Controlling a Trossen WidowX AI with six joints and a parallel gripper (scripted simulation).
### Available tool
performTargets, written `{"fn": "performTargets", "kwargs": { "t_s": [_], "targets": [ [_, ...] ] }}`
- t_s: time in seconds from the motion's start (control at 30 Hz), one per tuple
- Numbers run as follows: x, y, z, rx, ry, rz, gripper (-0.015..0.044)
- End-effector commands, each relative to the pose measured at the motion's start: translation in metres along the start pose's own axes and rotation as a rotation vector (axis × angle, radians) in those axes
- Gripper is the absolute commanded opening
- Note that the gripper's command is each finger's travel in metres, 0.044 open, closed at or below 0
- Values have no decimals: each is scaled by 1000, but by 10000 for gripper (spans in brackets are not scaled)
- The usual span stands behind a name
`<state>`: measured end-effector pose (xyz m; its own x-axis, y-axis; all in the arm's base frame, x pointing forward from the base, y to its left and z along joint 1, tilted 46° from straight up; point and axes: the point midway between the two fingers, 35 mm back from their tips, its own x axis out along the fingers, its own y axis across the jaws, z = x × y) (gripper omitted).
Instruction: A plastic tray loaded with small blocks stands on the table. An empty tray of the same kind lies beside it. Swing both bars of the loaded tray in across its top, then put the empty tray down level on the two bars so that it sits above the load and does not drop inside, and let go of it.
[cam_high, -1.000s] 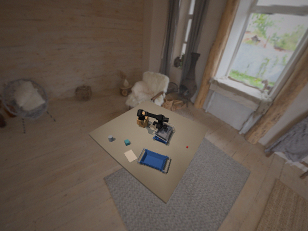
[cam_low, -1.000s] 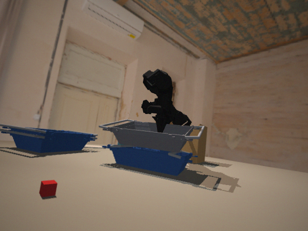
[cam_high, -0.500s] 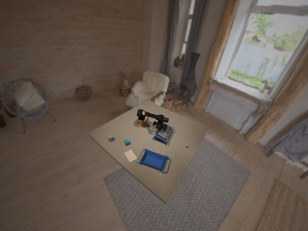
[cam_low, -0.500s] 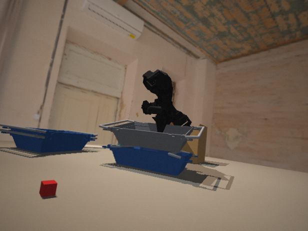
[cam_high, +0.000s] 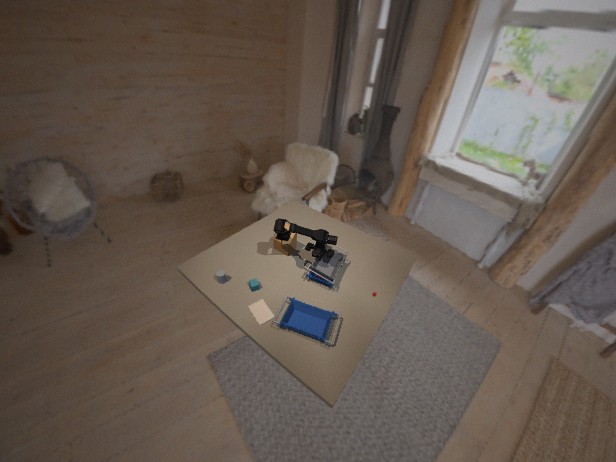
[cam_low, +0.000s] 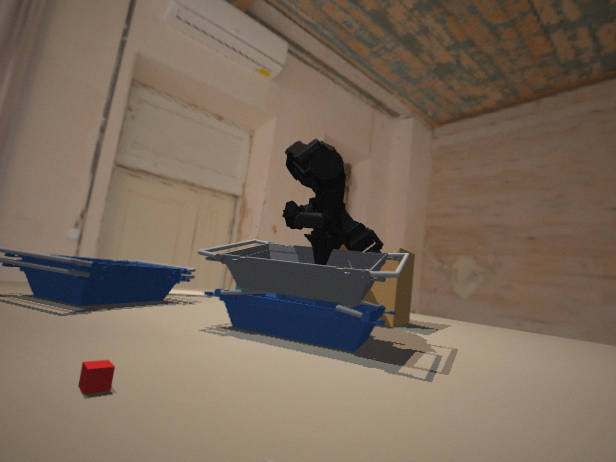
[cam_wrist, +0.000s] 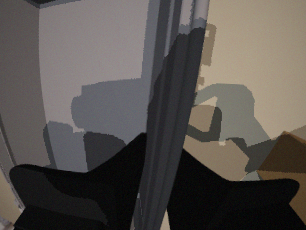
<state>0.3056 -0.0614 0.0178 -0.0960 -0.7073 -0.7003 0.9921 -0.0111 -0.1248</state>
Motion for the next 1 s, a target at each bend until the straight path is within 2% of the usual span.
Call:
{"fn": "performTargets", "kwargs": {
  "t_s": [0.0,0.77,0.97],
  "targets": [
    [5,-4,1,-7,0,-20,0],
    [0,0,0,0,0,-1,0],
    [8,-5,0,-5,0,-13,0]
  ]
}}
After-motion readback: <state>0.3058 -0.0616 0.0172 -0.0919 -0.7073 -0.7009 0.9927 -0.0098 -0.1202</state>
